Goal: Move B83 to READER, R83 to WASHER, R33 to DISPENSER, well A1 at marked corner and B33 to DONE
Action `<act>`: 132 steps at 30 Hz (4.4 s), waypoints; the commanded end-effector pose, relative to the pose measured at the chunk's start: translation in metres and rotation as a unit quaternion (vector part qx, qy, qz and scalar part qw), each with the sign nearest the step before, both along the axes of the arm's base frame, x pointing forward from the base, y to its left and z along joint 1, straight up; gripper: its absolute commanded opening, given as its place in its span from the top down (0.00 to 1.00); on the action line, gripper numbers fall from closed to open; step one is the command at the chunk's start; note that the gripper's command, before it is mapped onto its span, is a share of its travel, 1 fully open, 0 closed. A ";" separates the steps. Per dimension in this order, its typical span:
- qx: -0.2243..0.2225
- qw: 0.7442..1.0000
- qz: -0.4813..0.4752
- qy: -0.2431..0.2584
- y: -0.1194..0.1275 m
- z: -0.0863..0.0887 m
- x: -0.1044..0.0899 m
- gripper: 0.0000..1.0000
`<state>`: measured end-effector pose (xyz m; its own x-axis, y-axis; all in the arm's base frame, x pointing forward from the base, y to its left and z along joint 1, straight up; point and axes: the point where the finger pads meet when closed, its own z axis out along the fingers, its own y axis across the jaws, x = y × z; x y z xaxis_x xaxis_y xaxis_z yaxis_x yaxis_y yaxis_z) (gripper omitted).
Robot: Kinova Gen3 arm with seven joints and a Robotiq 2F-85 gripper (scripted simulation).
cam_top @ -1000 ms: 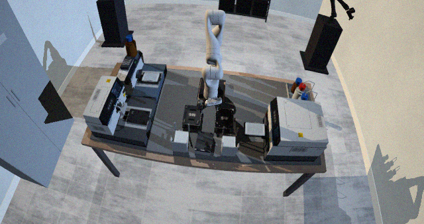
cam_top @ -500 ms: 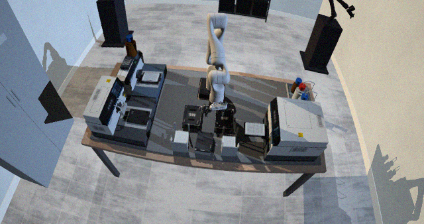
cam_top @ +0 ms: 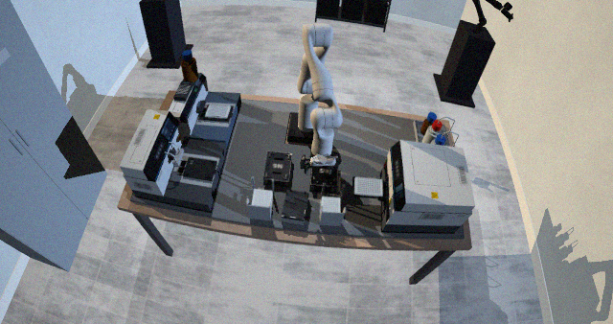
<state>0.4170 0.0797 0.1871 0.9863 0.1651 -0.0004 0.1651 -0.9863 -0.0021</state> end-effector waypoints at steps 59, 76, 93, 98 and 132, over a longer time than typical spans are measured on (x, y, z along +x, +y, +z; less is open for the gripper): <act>-0.001 0.998 -0.056 0.000 0.076 0.001 0.002 0.00; -0.001 0.998 -0.056 -0.001 0.077 0.001 0.022 0.00; -0.001 0.998 -0.056 -0.001 0.079 0.001 0.058 0.00; -0.001 0.998 -0.056 -0.001 0.079 0.001 0.058 0.00; -0.001 0.998 -0.056 -0.001 0.079 -0.034 0.058 0.00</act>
